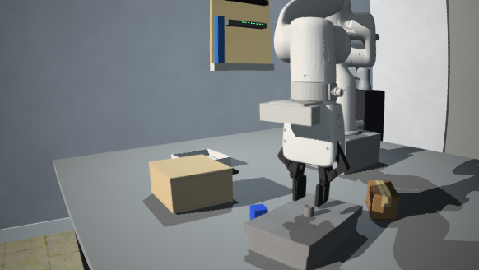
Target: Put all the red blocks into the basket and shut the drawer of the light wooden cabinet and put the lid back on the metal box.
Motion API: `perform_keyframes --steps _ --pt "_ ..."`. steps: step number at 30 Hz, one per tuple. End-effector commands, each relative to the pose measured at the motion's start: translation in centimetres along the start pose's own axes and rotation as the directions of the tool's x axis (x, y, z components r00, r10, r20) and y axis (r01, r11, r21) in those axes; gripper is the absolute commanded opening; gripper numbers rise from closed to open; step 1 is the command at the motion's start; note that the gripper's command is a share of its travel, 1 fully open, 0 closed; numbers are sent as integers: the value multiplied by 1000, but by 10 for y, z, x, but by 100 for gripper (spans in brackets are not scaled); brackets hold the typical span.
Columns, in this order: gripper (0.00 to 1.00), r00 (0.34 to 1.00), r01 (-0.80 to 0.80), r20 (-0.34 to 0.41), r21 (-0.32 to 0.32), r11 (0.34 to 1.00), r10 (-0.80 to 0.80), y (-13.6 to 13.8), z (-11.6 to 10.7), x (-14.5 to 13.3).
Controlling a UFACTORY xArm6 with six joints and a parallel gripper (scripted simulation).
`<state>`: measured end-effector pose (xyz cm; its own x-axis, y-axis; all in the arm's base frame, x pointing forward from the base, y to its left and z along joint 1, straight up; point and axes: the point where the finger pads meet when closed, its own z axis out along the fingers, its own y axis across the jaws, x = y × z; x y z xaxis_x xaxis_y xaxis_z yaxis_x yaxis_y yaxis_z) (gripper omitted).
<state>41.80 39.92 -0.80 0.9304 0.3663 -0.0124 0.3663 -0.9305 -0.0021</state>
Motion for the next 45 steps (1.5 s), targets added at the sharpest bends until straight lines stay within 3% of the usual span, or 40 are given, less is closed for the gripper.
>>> perform_keyframes --steps 1,45 --pt "44 1000 0 -5 2 1000 0 -1 -1 2" --pt "44 1000 0 -5 2 1000 0 -1 23 2"
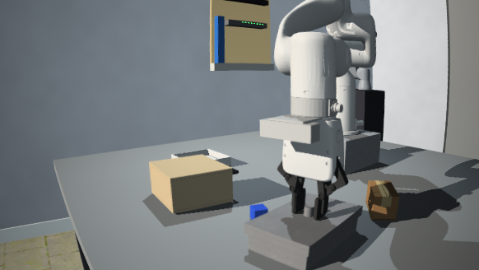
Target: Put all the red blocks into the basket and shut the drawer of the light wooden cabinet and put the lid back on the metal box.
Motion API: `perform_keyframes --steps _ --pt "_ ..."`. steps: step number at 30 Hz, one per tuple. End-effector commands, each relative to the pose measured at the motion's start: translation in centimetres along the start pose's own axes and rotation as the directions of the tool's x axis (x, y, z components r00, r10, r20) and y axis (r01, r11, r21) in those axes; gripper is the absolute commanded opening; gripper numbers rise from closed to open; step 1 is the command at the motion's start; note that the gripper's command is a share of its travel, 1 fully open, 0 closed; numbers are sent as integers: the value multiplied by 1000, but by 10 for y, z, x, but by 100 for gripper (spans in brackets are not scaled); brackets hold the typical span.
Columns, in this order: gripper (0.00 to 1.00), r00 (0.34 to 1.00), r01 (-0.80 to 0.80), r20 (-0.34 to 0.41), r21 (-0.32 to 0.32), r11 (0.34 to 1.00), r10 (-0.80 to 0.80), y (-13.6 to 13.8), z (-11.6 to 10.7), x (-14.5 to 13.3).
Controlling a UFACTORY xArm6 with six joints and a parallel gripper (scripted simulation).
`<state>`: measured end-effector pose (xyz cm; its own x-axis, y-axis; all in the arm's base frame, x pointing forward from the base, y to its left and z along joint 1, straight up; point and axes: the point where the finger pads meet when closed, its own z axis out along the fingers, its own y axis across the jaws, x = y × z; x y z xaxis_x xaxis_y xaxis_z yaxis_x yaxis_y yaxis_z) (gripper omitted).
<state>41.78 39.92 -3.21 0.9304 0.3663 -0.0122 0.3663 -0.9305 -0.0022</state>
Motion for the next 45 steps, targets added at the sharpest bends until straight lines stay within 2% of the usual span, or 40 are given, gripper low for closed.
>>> perform_keyframes --steps 1,21,22,45 --pt "44 1000 0 -5 2 1000 0 -1 -1 2" --pt "44 1000 0 -5 2 1000 0 -1 -1 2" --pt "0 1000 0 -5 2 1000 0 -1 -1 2" --pt "0 1000 0 -5 2 1000 0 -1 -1 2"
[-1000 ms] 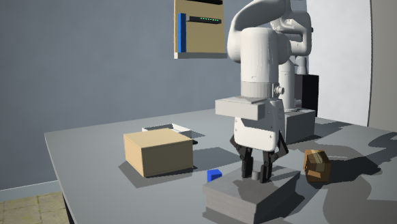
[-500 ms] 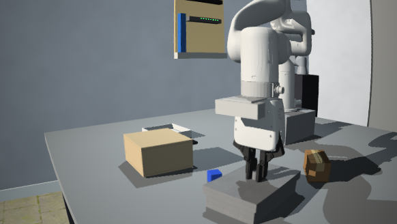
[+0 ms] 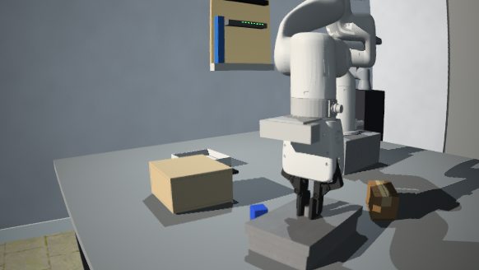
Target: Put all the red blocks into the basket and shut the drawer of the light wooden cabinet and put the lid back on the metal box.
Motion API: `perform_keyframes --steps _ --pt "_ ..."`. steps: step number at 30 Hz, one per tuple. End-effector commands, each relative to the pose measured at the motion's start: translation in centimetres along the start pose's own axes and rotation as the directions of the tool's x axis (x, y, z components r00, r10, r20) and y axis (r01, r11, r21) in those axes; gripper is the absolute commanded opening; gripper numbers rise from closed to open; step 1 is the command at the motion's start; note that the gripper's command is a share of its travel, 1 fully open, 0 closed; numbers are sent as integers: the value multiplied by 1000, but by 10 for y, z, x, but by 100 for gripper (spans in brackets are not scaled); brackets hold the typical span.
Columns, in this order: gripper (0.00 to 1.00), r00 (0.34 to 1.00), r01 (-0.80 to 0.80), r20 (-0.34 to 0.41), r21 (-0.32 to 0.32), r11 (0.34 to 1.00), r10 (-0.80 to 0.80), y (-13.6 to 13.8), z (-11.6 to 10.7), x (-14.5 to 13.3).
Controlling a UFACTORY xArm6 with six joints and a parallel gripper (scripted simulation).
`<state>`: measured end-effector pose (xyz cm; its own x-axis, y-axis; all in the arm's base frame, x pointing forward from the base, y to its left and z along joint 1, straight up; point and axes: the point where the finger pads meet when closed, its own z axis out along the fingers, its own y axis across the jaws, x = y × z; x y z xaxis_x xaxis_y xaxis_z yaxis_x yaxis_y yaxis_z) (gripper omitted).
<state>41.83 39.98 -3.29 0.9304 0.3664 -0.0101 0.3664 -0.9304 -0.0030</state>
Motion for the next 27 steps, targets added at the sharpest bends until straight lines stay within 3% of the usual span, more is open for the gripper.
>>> perform_keyframes --steps 1,27 --pt "0 1000 0 -3 1 1000 0 0 -1 1" --pt "0 1000 0 -3 1 1000 0 0 -13 1"
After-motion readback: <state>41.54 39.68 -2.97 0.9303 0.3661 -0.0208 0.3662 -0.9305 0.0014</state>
